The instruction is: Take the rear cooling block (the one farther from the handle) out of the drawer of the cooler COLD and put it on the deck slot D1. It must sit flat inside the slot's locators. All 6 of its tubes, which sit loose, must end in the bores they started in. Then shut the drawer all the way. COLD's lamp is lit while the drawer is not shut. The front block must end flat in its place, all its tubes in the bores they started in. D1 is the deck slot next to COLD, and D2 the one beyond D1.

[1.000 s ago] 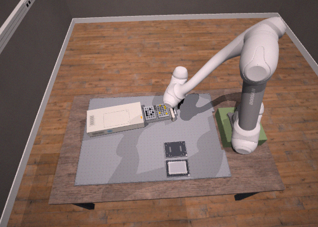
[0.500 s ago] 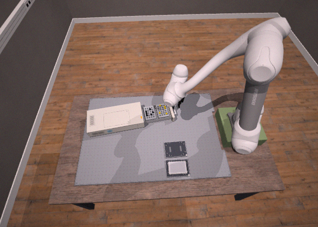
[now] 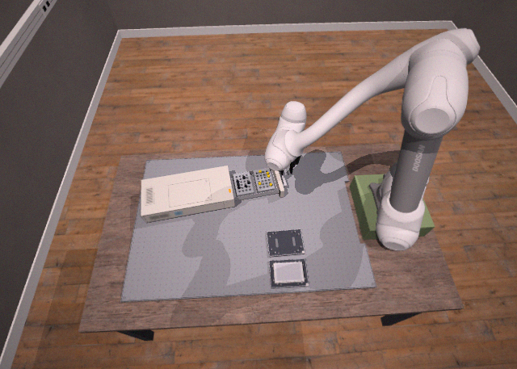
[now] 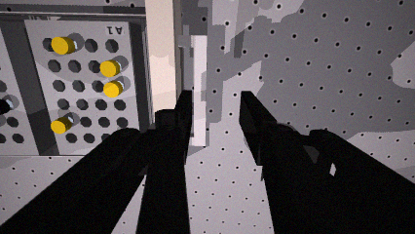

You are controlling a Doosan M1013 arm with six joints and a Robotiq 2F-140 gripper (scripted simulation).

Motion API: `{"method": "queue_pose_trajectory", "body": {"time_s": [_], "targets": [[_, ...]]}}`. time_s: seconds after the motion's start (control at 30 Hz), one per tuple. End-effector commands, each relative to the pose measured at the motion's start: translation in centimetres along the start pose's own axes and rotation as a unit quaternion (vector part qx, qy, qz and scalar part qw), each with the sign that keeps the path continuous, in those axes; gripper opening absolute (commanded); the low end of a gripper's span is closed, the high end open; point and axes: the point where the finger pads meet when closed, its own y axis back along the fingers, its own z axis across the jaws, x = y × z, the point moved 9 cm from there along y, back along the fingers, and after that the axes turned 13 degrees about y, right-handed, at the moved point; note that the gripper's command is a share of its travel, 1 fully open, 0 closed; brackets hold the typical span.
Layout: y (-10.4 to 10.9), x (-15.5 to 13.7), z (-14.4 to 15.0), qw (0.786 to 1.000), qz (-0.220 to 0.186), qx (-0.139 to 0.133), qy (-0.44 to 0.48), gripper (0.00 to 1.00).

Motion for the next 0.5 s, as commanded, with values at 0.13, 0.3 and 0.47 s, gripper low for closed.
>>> {"method": "queue_pose_trajectory", "body": {"time_s": [0.13, 0.3, 0.47], "targets": [[1.0, 0.0, 0.0, 1.0, 0.0, 0.0, 0.0, 0.34], [1.7, 0.0, -0.1, 1.0, 0.0, 0.0, 0.0, 0.34], [2.1, 0.0, -0.1, 1.0, 0.0, 0.0, 0.0, 0.34]]}}
